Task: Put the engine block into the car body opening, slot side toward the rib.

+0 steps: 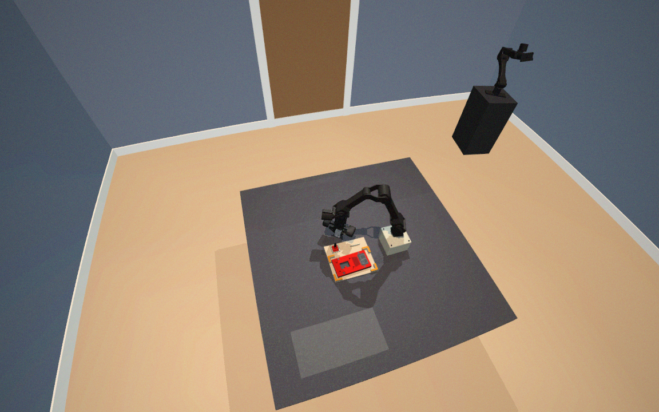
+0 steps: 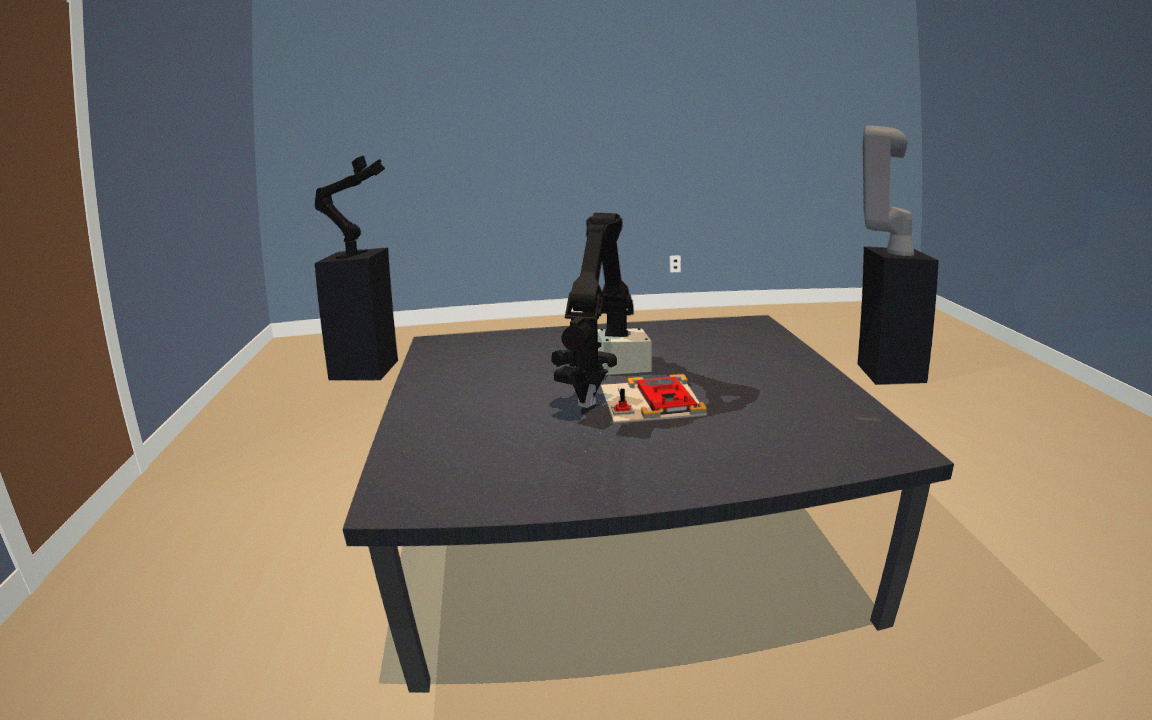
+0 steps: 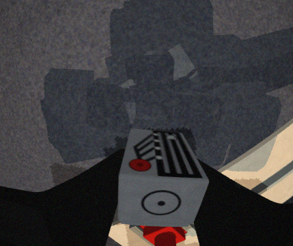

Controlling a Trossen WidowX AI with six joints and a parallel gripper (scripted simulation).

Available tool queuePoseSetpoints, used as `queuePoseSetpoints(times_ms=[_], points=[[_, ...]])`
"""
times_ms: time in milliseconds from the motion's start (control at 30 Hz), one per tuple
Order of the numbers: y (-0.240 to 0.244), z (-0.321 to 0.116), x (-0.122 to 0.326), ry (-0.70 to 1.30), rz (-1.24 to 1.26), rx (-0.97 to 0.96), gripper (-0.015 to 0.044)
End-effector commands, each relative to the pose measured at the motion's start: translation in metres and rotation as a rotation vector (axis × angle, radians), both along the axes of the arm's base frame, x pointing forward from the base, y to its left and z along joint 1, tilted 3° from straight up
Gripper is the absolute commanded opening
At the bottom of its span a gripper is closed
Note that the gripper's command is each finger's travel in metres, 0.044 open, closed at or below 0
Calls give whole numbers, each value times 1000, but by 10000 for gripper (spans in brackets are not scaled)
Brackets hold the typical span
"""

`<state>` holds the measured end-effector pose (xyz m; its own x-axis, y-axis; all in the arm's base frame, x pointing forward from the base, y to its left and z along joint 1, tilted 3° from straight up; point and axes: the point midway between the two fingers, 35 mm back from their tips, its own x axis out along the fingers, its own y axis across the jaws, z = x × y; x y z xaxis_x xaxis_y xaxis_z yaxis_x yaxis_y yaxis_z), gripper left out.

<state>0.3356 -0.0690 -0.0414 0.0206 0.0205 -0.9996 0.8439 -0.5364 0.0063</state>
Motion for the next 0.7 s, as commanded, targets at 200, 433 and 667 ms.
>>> queuePoseSetpoints(times_ms=[200, 433, 667], points=[[-3, 28, 5, -5, 2, -3, 0], [-4, 49, 5, 1, -5, 1, 0], [-5, 71, 4, 6, -12, 4, 0]])
